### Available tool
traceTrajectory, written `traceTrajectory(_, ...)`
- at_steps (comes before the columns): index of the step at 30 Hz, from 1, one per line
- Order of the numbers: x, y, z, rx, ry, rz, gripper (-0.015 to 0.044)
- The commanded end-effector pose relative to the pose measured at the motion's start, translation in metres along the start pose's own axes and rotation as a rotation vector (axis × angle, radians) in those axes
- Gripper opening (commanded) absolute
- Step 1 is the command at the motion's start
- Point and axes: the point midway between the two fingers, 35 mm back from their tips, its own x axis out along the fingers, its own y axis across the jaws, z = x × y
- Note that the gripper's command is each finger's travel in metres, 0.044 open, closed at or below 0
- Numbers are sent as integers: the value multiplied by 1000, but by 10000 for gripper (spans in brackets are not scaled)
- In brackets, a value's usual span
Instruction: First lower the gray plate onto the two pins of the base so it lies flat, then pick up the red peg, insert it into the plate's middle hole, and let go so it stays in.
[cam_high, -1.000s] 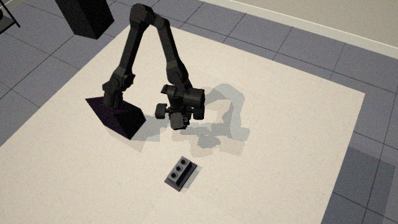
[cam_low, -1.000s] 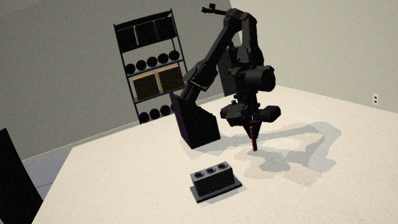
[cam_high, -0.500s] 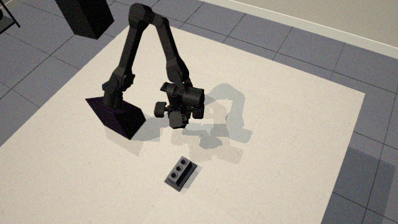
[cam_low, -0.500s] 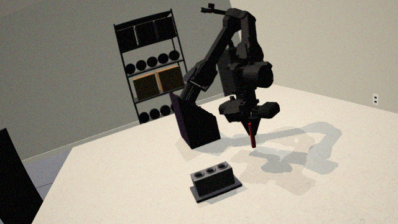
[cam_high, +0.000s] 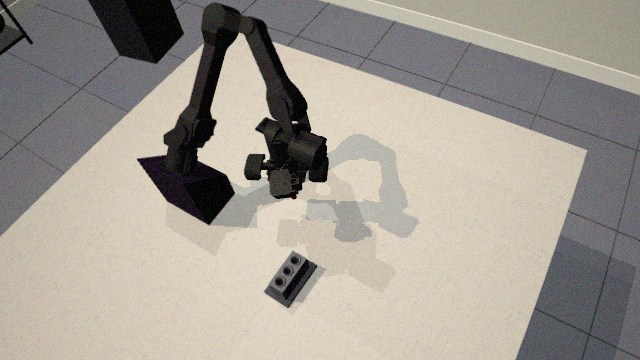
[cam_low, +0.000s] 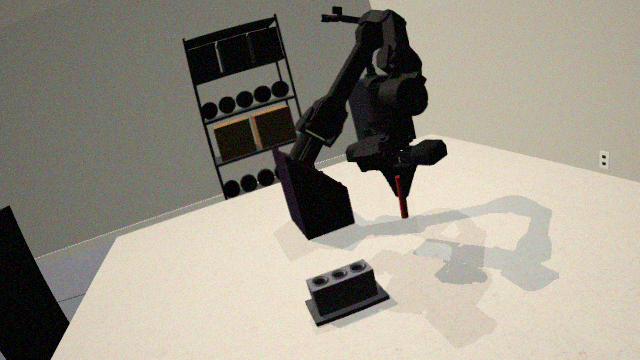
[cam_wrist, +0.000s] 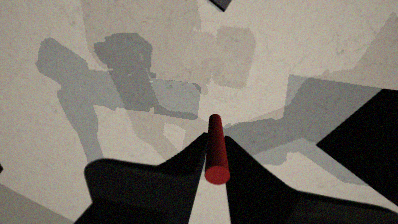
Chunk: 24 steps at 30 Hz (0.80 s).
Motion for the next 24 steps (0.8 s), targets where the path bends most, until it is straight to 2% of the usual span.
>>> traceTrajectory(1,-13,1,1,-9,-2,2,0)
traceTrajectory(4,-22,1,2,-9,0,3,0)
traceTrajectory(5,-13,0,2,0,0,0,0)
traceTrajectory(24,-18,18,51,-3,-10,-1,0)
